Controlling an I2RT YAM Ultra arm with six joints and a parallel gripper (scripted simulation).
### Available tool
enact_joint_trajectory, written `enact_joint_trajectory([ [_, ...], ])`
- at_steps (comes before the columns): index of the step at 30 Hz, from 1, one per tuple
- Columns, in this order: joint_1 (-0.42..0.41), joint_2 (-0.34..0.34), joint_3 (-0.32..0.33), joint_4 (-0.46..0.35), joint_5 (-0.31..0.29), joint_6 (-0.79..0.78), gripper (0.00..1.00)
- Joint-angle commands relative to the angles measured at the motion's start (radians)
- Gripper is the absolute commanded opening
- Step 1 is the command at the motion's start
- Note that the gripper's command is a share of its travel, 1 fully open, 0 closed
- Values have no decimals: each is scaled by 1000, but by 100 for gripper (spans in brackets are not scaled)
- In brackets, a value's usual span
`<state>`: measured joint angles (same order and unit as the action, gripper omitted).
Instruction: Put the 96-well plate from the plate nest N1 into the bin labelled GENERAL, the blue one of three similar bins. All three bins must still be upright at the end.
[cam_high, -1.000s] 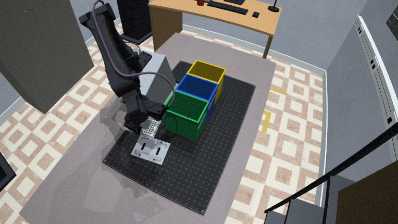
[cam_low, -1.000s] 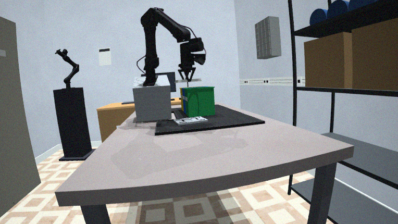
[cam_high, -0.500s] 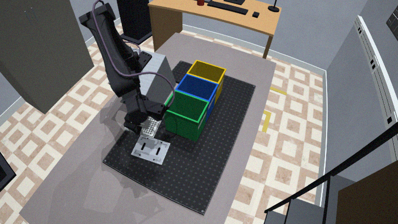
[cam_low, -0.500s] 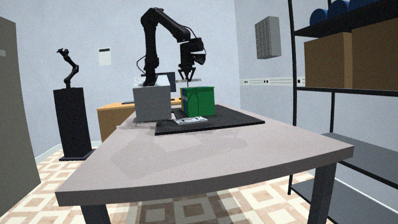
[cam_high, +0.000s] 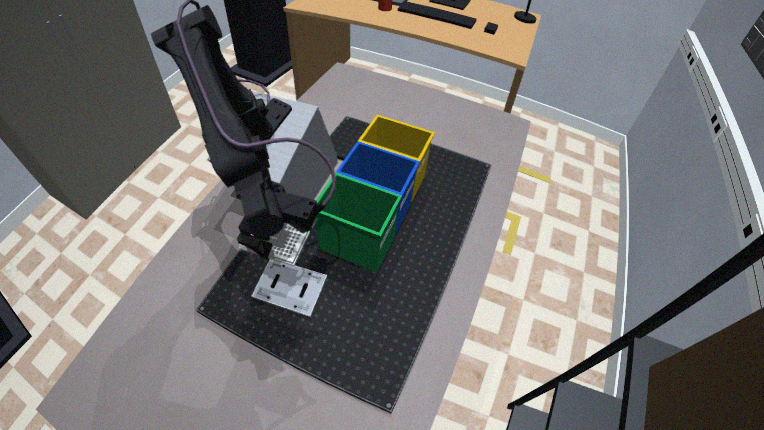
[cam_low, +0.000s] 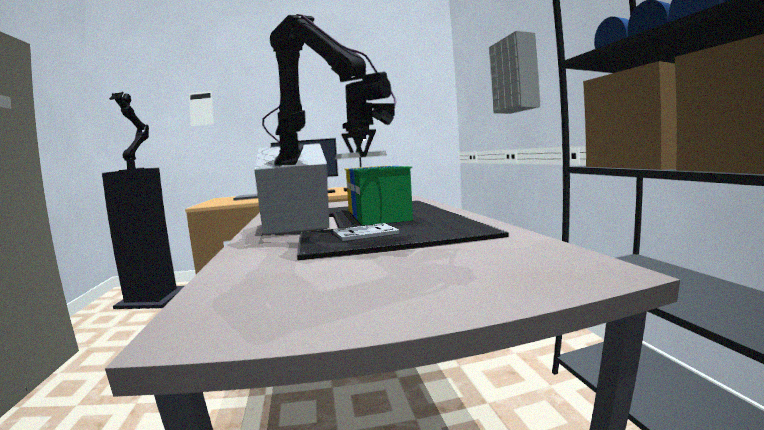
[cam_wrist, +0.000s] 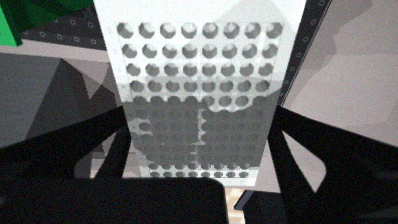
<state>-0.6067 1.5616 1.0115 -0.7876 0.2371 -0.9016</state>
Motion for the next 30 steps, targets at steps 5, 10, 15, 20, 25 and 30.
enact_joint_trajectory([
  [5,44,-31,5,-10,9,133,0],
  [10,97,-47,-57,18,22,210,0],
  [15,132,-55,-83,26,30,246,0],
  [20,192,-60,-101,30,43,308,0],
  [25,252,-63,-133,26,55,368,0],
  [30,314,-67,-150,46,64,433,0],
])
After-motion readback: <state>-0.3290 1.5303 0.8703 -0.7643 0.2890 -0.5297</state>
